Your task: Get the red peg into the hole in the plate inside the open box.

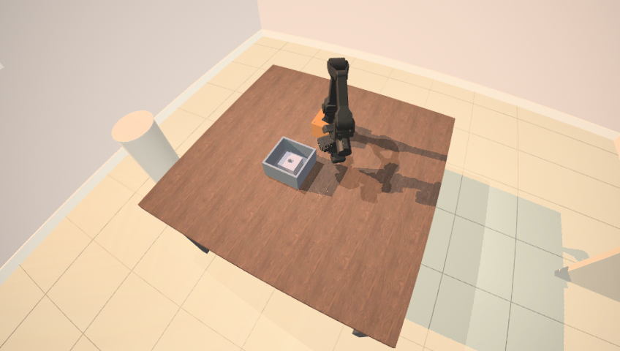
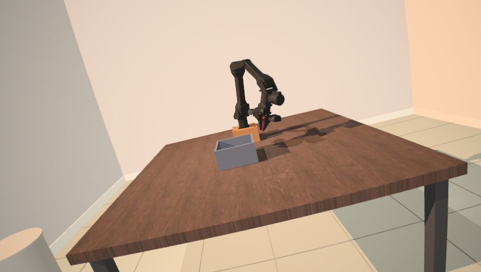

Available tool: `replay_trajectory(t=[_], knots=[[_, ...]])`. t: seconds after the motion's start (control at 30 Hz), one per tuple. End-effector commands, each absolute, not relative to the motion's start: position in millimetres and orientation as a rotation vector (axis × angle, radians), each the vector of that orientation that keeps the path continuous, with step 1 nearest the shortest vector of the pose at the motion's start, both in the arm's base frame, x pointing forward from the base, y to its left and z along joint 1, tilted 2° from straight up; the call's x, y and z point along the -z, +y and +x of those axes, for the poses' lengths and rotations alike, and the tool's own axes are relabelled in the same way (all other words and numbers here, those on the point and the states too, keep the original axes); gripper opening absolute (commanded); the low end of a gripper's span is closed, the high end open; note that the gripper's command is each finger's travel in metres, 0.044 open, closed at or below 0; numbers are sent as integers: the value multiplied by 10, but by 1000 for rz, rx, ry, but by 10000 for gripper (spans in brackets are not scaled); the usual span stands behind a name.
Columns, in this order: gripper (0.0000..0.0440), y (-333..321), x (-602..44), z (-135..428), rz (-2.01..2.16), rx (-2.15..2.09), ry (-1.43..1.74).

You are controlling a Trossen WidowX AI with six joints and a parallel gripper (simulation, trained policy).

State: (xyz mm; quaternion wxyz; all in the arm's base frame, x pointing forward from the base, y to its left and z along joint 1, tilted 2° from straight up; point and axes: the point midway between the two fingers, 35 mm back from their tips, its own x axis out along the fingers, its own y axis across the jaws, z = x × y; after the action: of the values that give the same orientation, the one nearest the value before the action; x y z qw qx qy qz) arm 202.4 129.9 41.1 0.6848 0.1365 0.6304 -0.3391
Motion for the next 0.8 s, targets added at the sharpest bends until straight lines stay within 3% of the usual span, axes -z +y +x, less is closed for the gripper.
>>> replay_trajectory(t=[0.0,0.77], knots=[[0,1256,-561,2150,337,779,1378],[0,475,-803,2942,518,925,1235]])
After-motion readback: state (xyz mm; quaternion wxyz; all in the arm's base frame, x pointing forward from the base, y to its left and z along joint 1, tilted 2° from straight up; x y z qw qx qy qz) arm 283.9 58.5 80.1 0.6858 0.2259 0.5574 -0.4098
